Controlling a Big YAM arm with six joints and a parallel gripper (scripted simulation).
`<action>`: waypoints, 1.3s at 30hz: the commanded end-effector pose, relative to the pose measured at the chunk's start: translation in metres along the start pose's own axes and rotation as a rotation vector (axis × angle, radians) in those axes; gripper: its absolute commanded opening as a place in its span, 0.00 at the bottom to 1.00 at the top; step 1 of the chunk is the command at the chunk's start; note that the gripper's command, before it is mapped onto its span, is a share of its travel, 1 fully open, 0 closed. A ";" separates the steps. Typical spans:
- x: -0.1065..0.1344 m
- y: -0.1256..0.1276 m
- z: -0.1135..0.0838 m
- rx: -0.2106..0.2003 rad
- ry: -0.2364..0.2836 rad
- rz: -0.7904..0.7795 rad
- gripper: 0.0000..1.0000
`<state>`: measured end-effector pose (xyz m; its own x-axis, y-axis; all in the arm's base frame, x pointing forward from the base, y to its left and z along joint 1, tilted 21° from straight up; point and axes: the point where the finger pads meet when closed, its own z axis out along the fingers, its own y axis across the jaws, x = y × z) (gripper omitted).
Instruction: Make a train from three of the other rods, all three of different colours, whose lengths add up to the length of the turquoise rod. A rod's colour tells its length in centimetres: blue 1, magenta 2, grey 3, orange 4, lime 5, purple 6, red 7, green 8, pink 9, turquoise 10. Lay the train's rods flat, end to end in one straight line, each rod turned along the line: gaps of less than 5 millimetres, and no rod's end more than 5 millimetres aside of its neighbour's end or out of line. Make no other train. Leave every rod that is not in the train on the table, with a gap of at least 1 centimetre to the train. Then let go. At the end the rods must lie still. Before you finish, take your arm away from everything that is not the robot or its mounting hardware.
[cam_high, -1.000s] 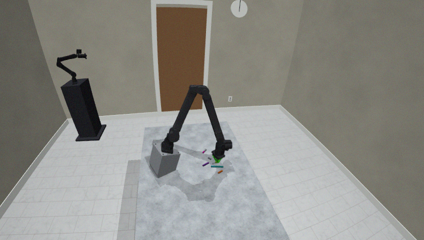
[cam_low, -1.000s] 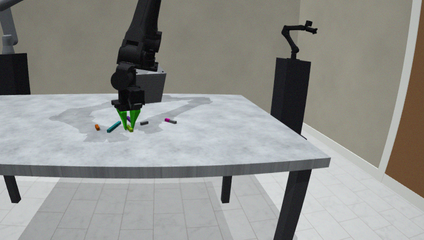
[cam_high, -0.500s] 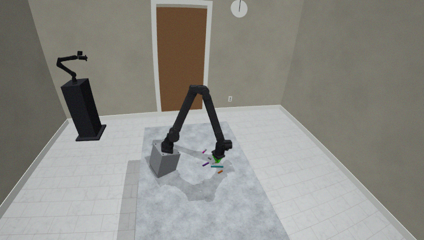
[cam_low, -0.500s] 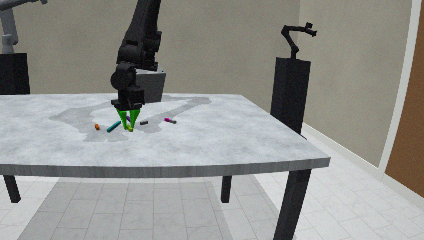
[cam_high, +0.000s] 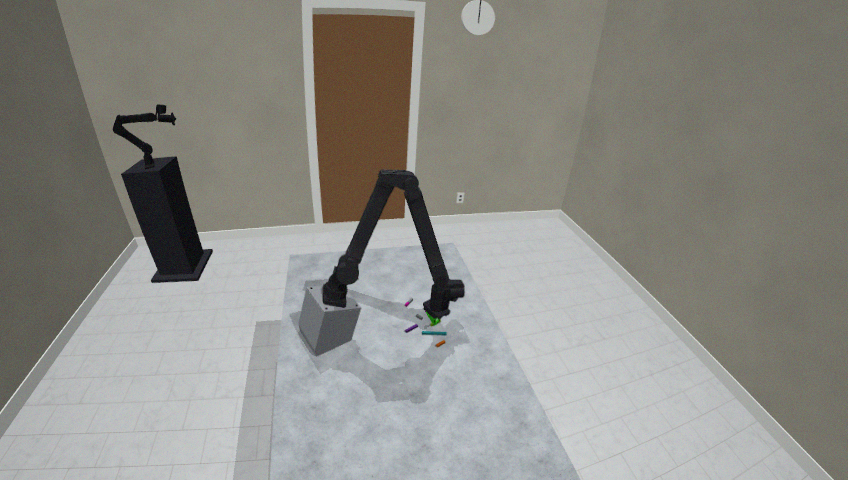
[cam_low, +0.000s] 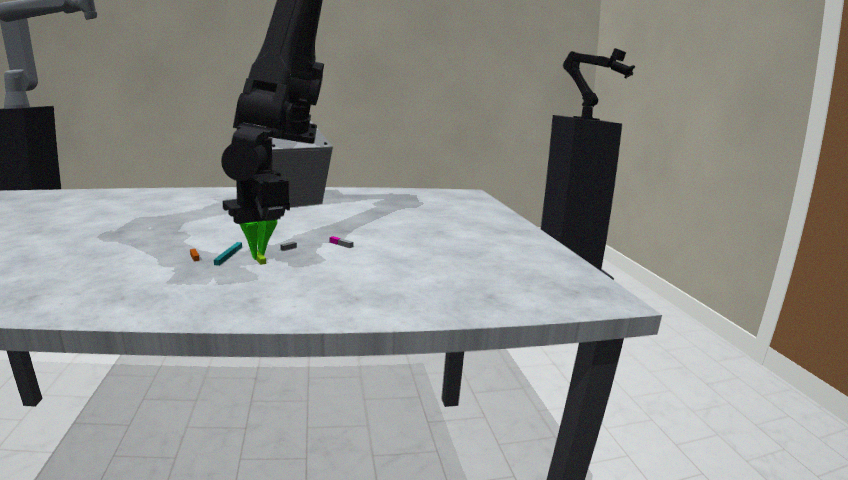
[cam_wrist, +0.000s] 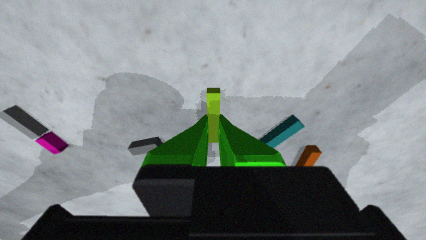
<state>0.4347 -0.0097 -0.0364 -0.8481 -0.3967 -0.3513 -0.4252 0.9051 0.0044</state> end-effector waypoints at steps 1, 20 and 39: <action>-0.021 -0.006 -0.008 0.022 -0.042 -0.006 0.04; -0.021 -0.006 -0.008 0.022 -0.042 -0.006 0.04; -0.022 -0.015 -0.082 0.033 -0.052 -0.009 0.04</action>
<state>0.4191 -0.0150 0.0076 -0.8511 -0.3932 -0.3479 -0.4219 0.9066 0.0074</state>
